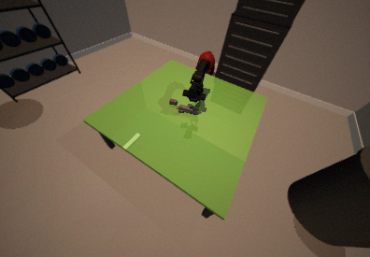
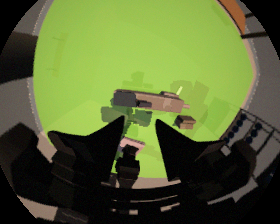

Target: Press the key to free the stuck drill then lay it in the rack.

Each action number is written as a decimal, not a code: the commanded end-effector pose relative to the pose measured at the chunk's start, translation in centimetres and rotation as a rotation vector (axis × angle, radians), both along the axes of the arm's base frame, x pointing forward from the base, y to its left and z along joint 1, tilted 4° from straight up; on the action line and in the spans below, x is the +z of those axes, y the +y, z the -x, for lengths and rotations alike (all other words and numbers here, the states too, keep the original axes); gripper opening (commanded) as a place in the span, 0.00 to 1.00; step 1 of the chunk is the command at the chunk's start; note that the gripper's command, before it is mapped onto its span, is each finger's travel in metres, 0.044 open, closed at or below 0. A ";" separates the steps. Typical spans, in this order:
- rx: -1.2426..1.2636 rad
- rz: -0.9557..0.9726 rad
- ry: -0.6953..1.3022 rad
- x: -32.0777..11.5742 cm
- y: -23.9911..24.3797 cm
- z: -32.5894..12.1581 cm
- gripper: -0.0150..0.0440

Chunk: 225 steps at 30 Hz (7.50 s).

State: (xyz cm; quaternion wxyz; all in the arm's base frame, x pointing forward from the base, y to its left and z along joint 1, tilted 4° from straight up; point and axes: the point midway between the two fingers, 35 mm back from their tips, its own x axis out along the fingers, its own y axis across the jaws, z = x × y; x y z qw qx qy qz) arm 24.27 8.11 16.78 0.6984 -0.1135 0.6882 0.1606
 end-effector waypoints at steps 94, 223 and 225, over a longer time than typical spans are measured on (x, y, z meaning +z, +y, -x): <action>1.574 0.019 -0.104 -13.2 -13.0 -5.9 0.64; 1.571 0.021 -0.103 -13.4 -15.4 -6.9 0.25; 1.571 0.021 -0.103 -13.4 -15.4 -6.9 0.25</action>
